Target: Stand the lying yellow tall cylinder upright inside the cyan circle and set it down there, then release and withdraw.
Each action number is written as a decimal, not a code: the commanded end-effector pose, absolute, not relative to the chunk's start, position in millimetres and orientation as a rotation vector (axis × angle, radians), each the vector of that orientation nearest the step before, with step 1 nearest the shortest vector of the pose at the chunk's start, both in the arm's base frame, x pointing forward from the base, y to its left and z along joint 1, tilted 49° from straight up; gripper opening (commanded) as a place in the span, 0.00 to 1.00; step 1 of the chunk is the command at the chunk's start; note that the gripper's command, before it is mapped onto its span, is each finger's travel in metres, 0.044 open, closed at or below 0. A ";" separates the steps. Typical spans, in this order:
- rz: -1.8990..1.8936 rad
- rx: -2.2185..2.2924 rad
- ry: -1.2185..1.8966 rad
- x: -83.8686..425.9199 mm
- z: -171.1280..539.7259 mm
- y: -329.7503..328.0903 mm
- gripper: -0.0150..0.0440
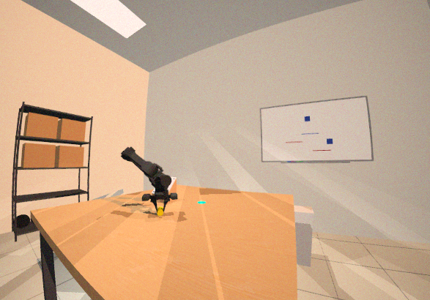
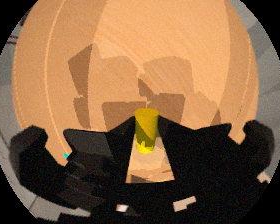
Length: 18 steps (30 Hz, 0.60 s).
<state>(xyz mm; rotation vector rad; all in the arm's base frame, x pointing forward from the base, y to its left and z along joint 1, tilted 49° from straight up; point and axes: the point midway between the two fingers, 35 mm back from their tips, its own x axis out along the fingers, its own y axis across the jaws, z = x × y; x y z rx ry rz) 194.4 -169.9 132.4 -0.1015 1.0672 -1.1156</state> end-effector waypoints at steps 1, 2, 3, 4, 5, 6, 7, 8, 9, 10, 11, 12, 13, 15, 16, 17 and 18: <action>-1.110 -0.101 1.072 194.3 131.8 -168.1 0.43; -1.109 -0.099 1.073 194.8 132.7 -166.3 0.43; -1.108 -0.097 1.074 195.4 133.9 -164.2 0.43; -1.107 -0.095 1.075 195.9 135.2 -162.0 0.43; -1.105 -0.093 1.076 196.4 136.4 -159.9 0.43; -1.104 -0.091 1.077 196.9 137.7 -157.7 0.43; -1.103 -0.090 1.078 197.3 139.0 -155.6 0.43; -1.102 -0.088 1.079 197.7 140.3 -153.5 0.43; -1.102 -0.087 1.080 198.1 141.6 -151.3 0.43; -1.101 -0.085 1.081 198.4 143.0 -149.2 0.43; -1.100 -0.084 1.082 198.6 144.3 -147.1 0.43; -1.099 -0.083 1.083 198.9 145.7 -145.0 0.43; -1.099 -0.082 1.084 199.1 147.2 -142.9 0.43; -1.098 -0.080 1.086 199.4 150.1 -138.7 0.43; -1.098 -0.080 1.086 199.5 151.6 -136.6 0.43; -1.097 -0.079 1.087 199.6 153.1 -134.5 0.43; -1.097 -0.079 1.088 199.6 154.6 -132.5 0.43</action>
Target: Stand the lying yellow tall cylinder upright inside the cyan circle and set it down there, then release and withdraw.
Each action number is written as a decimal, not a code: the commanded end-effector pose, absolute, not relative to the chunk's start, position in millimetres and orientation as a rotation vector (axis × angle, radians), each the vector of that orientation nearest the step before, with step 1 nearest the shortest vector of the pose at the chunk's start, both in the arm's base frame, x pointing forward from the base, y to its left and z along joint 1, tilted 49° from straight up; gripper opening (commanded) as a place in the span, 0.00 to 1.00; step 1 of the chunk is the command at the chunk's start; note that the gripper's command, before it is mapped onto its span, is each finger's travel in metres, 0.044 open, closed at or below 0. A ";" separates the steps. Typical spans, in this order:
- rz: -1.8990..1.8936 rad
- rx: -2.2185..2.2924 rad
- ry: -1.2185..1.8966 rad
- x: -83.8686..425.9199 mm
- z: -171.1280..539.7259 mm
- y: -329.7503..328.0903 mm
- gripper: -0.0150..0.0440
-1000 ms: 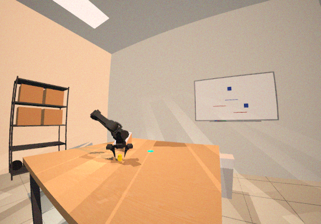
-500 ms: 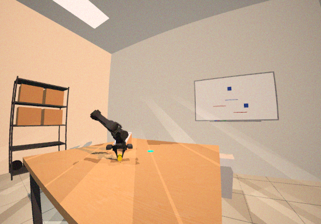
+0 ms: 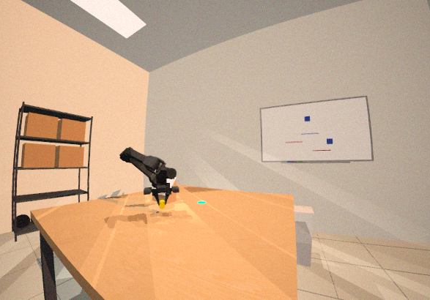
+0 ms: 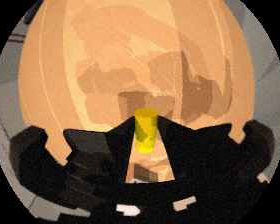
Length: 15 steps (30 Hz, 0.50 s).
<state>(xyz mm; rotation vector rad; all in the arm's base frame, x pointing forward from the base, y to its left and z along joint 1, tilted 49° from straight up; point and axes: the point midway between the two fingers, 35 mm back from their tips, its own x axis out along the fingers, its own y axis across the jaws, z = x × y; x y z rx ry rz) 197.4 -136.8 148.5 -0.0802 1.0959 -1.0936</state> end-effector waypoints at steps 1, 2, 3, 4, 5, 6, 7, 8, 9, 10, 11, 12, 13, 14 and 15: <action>-1.097 -0.078 1.088 199.6 156.2 -130.4 0.43; -1.097 -0.078 1.089 199.6 157.7 -128.4 0.43; -1.097 -0.078 1.089 199.6 159.3 -126.4 0.43; -1.097 -0.078 1.089 199.5 161.0 -124.4 0.43; -1.097 -0.078 1.090 199.4 162.6 -122.4 0.43; -1.097 -0.078 1.090 199.2 164.3 -120.4 0.43; -1.097 -0.078 1.090 199.1 166.0 -118.5 0.43; -1.097 -0.079 1.090 198.9 167.7 -116.5 0.43; -1.098 -0.079 1.090 198.6 169.4 -114.6 0.43; -1.098 -0.080 1.090 198.4 171.2 -112.7 0.43; -1.098 -0.080 1.090 198.1 172.9 -110.8 0.43; -1.099 -0.081 1.090 197.8 174.7 -108.9 0.43; -1.099 -0.082 1.089 197.5 176.6 -107.0 0.43; -1.100 -0.083 1.089 197.1 178.4 -105.2 0.43; -1.100 -0.084 1.088 196.7 180.3 -103.4 0.43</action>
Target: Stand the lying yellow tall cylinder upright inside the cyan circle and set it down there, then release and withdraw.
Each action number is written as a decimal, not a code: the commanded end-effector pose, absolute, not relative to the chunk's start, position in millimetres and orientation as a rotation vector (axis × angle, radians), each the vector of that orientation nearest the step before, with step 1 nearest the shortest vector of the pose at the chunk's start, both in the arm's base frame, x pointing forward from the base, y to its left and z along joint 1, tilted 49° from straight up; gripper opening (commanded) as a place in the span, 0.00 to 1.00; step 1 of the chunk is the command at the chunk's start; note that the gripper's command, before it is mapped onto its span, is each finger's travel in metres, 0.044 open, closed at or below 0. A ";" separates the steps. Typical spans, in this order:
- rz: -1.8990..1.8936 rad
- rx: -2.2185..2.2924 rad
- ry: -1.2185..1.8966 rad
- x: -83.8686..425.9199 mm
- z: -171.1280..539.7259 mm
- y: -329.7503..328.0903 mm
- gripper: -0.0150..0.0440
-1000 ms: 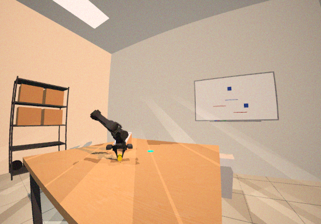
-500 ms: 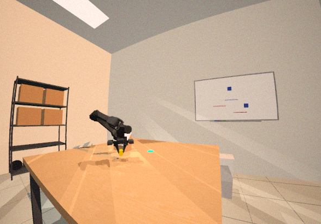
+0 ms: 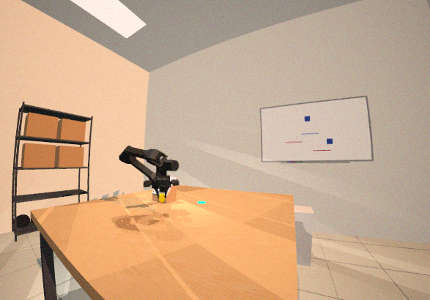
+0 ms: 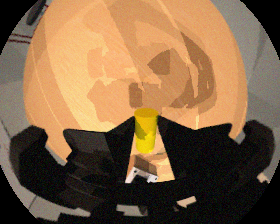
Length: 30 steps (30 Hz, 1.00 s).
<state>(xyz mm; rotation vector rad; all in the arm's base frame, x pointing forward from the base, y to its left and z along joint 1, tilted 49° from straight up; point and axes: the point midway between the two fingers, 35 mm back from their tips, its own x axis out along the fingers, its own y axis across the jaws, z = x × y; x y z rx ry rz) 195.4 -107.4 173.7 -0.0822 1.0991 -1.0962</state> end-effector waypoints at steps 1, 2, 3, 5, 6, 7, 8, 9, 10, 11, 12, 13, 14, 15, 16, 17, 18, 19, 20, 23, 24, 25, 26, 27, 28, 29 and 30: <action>-1.101 -0.085 1.088 196.3 182.1 -101.6 0.43; -1.102 -0.086 1.087 195.9 184.0 -99.8 0.43; -1.102 -0.087 1.086 195.4 186.0 -98.0 0.43; -1.104 -0.090 1.085 194.5 189.9 -94.5 0.43; -1.104 -0.092 1.084 194.0 191.9 -92.8 0.43; -1.105 -0.093 1.083 193.4 193.9 -91.1 0.43; -1.106 -0.095 1.081 192.9 195.9 -89.5 0.43; -1.107 -0.097 1.080 192.3 197.9 -87.8 0.43; -1.108 -0.098 1.079 191.8 199.6 -86.5 0.43; -1.108 -0.099 1.078 191.5 200.6 -85.7 0.43; -1.108 -0.100 1.078 191.4 201.0 -85.4 0.43; -1.106 -0.102 1.080 191.8 200.8 -85.1 0.43; -1.101 -0.108 1.085 192.9 200.2 -84.3 0.43; -1.092 -0.118 1.093 194.6 199.1 -82.9 0.43; -1.081 -0.130 1.103 196.8 197.9 -81.2 0.43; -1.069 -0.142 1.113 198.9 196.6 -79.4 0.43; -1.058 -0.155 1.123 200.9 195.3 -77.7 0.43; -1.047 -0.167 1.133 203.0 194.0 -75.9 0.43; -1.036 -0.179 1.143 205.0 192.7 -74.1 0.43; -1.002 -0.216 1.172 211.0 188.6 -68.5 0.43; -0.991 -0.229 1.181 212.9 187.2 -66.7 0.43; -0.979 -0.241 1.190 214.8 185.8 -64.8 0.43; -0.968 -0.254 1.200 216.7 184.4 -62.8 0.43; -0.956 -0.266 1.209 218.6 182.9 -60.9 0.43; -0.945 -0.279 1.218 220.4 181.4 -58.9 0.43; -0.933 -0.291 1.227 222.2 179.9 -56.9 0.43; -0.921 -0.304 1.236 224.0 178.4 -54.9 0.43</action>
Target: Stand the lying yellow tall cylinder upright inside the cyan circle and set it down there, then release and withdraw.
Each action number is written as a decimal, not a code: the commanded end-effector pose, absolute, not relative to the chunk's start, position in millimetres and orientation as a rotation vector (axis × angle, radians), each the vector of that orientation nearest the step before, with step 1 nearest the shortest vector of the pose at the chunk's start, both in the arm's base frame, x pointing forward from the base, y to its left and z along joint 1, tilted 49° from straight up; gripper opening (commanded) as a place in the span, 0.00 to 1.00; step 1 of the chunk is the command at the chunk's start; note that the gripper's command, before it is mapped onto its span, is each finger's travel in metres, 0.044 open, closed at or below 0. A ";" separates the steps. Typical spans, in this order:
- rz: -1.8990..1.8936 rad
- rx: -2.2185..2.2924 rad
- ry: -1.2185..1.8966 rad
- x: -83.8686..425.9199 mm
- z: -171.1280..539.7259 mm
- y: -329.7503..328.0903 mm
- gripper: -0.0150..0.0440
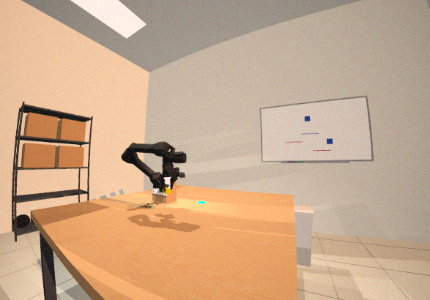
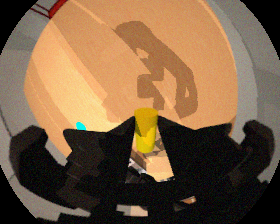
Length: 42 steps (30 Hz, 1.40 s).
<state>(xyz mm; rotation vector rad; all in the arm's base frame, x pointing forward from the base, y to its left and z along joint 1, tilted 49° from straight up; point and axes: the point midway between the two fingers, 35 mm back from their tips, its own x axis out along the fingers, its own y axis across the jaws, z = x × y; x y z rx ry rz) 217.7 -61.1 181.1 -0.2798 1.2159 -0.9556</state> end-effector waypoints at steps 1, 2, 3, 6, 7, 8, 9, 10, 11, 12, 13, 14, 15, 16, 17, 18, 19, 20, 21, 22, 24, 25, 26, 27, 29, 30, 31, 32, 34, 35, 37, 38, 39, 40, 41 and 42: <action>-0.910 -0.316 1.245 225.7 176.9 -52.9 0.43; -0.898 -0.329 1.254 227.5 175.3 -50.9 0.43; -0.886 -0.341 1.262 229.2 173.7 -48.8 0.43; -0.851 -0.379 1.288 234.1 168.9 -42.6 0.43; -0.839 -0.392 1.296 235.7 167.3 -40.5 0.43; -0.828 -0.405 1.305 237.3 165.6 -38.3 0.43; -0.816 -0.417 1.313 238.8 163.9 -36.2 0.43; -0.804 -0.430 1.321 240.3 162.2 -34.0 0.43; -0.792 -0.443 1.329 241.8 160.5 -31.9 0.43; -0.780 -0.456 1.337 243.2 158.8 -29.7 0.43; -0.768 -0.468 1.345 244.6 157.0 -27.5 0.43; -0.756 -0.481 1.353 246.0 155.3 -25.3 0.43; -0.744 -0.494 1.361 247.4 153.5 -23.1 0.43; -0.732 -0.507 1.368 248.7 151.7 -20.8 0.43; -0.720 -0.520 1.376 250.0 149.8 -18.6 0.43; -0.708 -0.533 1.383 251.2 148.0 -16.3 0.43; -0.695 -0.545 1.391 252.5 146.1 -14.1 0.43; -0.683 -0.558 1.398 253.7 144.3 -11.8 0.43; -0.671 -0.571 1.405 254.8 142.4 -9.5 0.43; -0.659 -0.584 1.413 256.0 140.5 -7.2 0.43; -0.634 -0.610 1.427 258.1 136.6 -2.6 0.43; -0.622 -0.623 1.434 259.2 134.7 -0.3 0.43; -0.610 -0.636 1.441 260.2 132.7 2.0 0.43; -0.597 -0.649 1.447 261.1 130.7 4.4 0.43; -0.573 -0.675 1.461 263.0 126.7 9.0 0.43; -0.560 -0.688 1.467 263.8 124.6 11.4 0.43; -0.548 -0.701 1.474 264.7 122.6 13.7 0.43; -0.535 -0.714 1.480 265.5 120.5 16.1 0.43; -0.510 -0.740 1.493 267.0 116.3 20.8 0.43; -0.498 -0.753 1.499 267.7 114.2 23.2 0.43; -0.473 -0.779 1.512 269.0 109.9 27.9 0.43; -0.460 -0.792 1.518 269.5 107.8 30.3 0.43; -0.448 -0.805 1.523 270.1 105.6 32.6 0.43; -0.435 -0.818 1.529 270.6 103.4 35.0 0.43; -0.422 -0.831 1.535 271.1 101.2 37.4 0.43; -0.410 -0.844 1.541 271.6 99.0 39.7 0.43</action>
